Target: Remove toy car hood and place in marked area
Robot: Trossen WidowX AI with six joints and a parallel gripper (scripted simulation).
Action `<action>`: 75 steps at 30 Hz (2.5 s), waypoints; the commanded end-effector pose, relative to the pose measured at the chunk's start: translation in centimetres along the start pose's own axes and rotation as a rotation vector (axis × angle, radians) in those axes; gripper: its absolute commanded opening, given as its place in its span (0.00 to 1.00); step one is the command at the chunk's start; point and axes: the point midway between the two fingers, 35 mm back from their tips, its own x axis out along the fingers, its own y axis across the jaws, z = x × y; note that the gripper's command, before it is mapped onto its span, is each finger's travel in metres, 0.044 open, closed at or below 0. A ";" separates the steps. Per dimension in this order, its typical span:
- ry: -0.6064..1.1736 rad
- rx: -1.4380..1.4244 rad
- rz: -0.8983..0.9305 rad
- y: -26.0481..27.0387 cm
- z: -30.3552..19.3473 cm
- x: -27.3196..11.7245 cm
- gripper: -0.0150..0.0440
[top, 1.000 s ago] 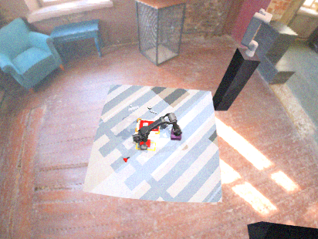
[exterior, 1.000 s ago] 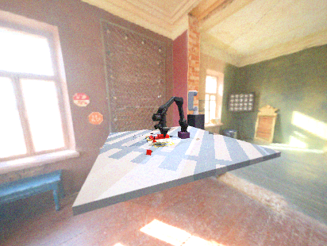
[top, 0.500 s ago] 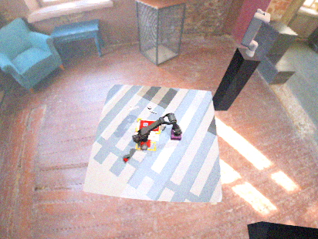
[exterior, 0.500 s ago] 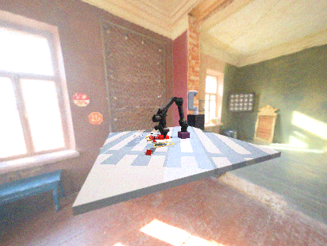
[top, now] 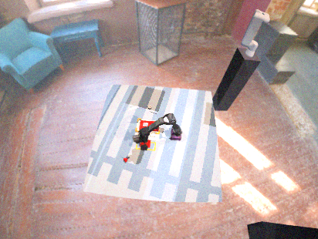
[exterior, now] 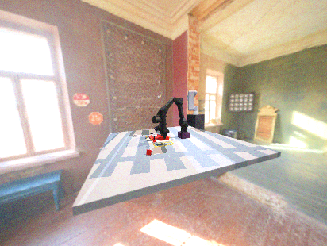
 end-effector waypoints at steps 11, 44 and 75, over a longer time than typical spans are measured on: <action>0.002 0.006 0.000 0.0 -0.1 1.0 0.25; 0.002 0.006 0.000 -0.1 -0.3 3.0 0.25; 0.002 0.006 0.000 -0.1 -0.3 4.3 0.25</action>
